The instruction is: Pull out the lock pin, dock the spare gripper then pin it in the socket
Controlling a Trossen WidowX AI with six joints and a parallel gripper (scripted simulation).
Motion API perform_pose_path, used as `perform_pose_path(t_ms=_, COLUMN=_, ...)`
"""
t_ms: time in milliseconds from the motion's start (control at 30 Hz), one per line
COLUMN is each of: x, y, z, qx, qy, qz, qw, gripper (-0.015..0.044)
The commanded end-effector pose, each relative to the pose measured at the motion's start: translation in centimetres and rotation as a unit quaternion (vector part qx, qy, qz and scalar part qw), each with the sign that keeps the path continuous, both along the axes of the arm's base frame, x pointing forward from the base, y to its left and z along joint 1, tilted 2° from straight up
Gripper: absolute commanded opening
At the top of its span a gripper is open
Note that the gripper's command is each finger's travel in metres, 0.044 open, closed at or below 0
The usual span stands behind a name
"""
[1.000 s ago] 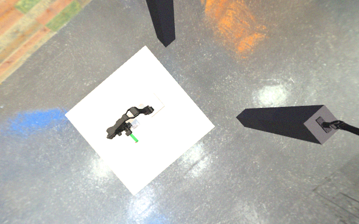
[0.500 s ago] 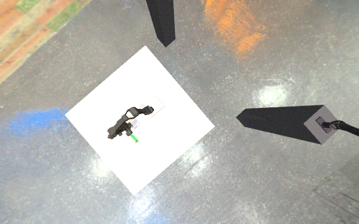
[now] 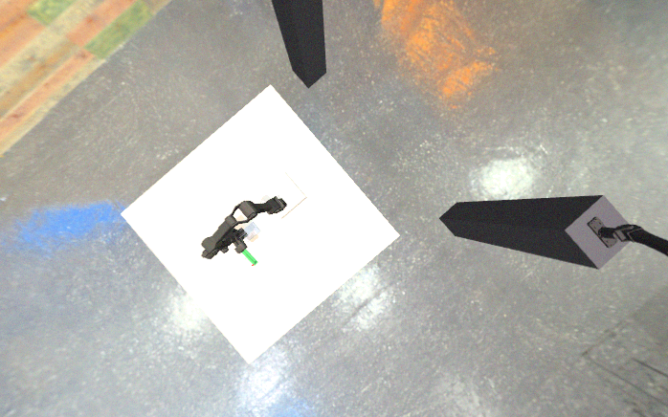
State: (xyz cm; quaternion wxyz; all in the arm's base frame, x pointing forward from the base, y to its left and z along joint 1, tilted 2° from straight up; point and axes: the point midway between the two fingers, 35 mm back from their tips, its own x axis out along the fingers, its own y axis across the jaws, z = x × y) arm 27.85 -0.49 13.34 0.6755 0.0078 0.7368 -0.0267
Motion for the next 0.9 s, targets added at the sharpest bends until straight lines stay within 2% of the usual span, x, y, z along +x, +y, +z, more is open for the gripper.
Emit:
perform_pose_path(t_ms=0, x=0.2, y=-0.1, z=-0.4, qx=-0.002, qy=-0.002, qz=0.002, qw=1.0, gripper=0.0)
perform_pose_path(t_ms=367, x=0.8, y=-0.2, z=-1.8, qx=-0.001, qy=-0.002, qz=0.002, qw=1.0, gripper=0.0)
perform_pose_path(t_ms=767, x=0.6, y=-0.1, z=-1.6, qx=0.0, qy=0.0, qz=0.0, qw=1.0, gripper=0.0)
perform_pose_path(t_ms=867, x=0.6, y=-0.1, z=-1.6, qx=0.0, qy=0.0, qz=0.0, qw=1.0, gripper=0.0079)
